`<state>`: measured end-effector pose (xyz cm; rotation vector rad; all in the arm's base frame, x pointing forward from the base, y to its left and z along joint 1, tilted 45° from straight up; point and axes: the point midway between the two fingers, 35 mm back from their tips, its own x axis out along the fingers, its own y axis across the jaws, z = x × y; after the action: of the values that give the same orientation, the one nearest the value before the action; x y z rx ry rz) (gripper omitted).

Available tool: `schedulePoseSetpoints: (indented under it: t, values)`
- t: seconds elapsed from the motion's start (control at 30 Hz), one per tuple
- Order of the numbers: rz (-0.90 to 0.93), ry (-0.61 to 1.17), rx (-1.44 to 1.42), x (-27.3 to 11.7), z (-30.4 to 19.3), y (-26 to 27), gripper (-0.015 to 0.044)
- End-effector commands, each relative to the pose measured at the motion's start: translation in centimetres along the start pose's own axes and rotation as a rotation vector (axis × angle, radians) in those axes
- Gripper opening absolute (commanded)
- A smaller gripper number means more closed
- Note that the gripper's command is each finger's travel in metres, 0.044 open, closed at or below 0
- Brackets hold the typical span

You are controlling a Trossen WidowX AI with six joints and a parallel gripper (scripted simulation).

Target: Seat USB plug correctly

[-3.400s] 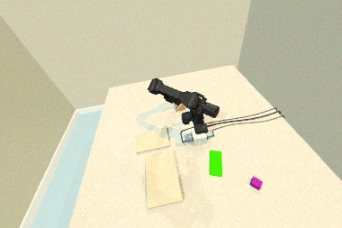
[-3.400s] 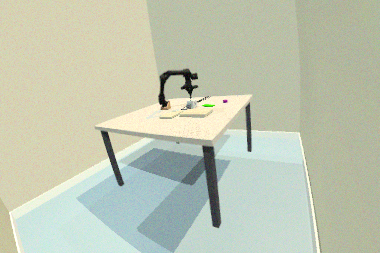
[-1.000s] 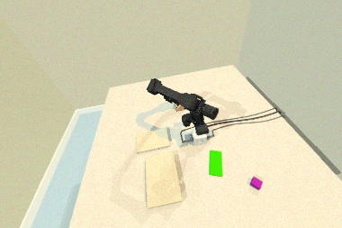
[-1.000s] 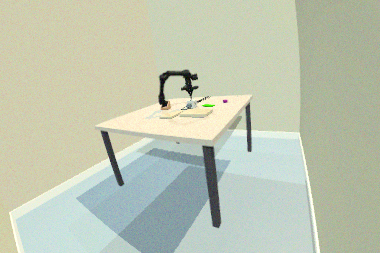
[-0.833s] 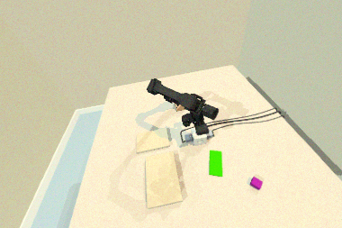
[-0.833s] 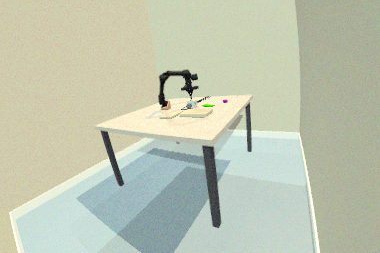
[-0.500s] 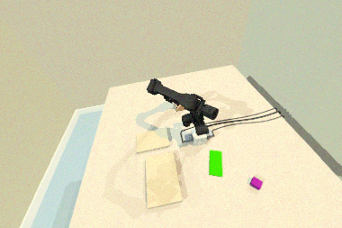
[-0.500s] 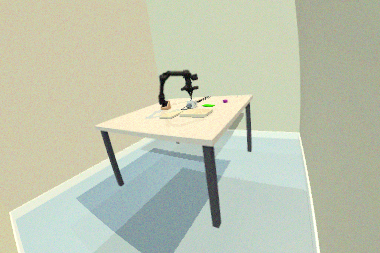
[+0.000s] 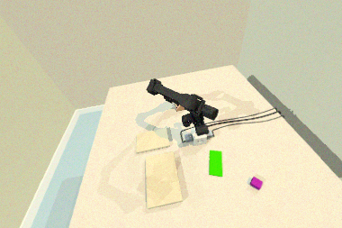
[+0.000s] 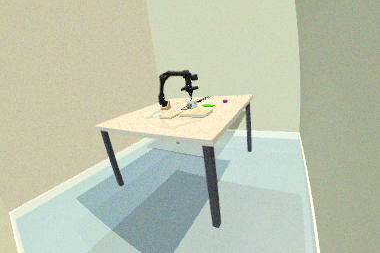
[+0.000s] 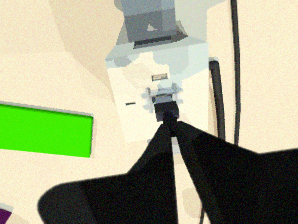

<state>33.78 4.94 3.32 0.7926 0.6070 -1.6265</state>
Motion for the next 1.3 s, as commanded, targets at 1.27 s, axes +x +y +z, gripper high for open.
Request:
schedulePoseSetpoints:
  t: [1.27]
  values:
    - [0.001, 0.003, -0.004, 0.50, -0.01, 0.01, 0.0000]
